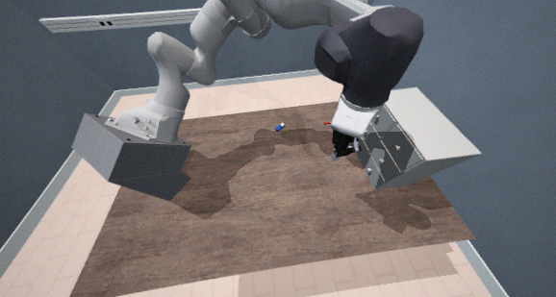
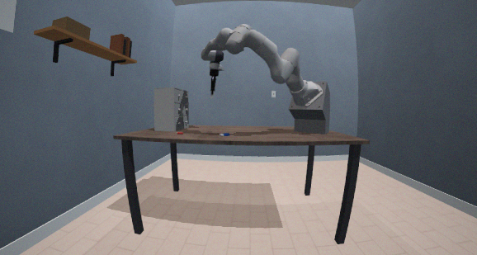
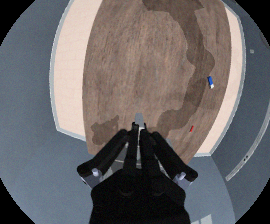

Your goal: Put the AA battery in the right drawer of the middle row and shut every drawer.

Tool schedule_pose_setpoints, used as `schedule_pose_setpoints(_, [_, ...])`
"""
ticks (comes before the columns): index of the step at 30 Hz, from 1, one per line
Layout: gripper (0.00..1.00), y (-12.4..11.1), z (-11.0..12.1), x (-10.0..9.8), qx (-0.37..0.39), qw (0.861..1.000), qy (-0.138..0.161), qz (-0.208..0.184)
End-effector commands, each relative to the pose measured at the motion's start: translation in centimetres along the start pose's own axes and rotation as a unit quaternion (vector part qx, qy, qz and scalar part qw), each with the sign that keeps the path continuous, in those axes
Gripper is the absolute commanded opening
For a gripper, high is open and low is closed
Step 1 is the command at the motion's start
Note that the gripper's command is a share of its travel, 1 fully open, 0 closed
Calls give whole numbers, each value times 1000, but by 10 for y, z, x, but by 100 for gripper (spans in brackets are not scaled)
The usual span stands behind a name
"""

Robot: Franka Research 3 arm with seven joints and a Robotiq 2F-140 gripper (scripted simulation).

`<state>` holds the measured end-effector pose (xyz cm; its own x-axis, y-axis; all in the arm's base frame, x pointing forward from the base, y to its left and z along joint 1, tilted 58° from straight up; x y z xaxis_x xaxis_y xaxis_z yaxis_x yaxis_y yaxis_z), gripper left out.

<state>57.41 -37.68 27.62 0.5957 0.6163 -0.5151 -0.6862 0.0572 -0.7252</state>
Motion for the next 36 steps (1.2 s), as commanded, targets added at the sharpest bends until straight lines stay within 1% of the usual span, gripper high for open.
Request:
schedule_pose_setpoints(1, [10, 4, 6, 1, 40, 999, -20, 21])
schedule_pose_setpoints(6, [10, 4, 6, 0, 41, 999, -21, 28])
schedule_pose_setpoints(36, [10, 5, 6, -1, 41, 999, -22, 30])
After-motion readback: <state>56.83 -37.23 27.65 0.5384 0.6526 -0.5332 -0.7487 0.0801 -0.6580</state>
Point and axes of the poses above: the point where the finger pads meet when closed, its own x axis out along the fingers, its own z axis across the jaws, y = z × x, the point moved 5 cm from there along -x, back along the fingers, and after that the axes turned 12 degrees about -x, right-handed, at the moved point
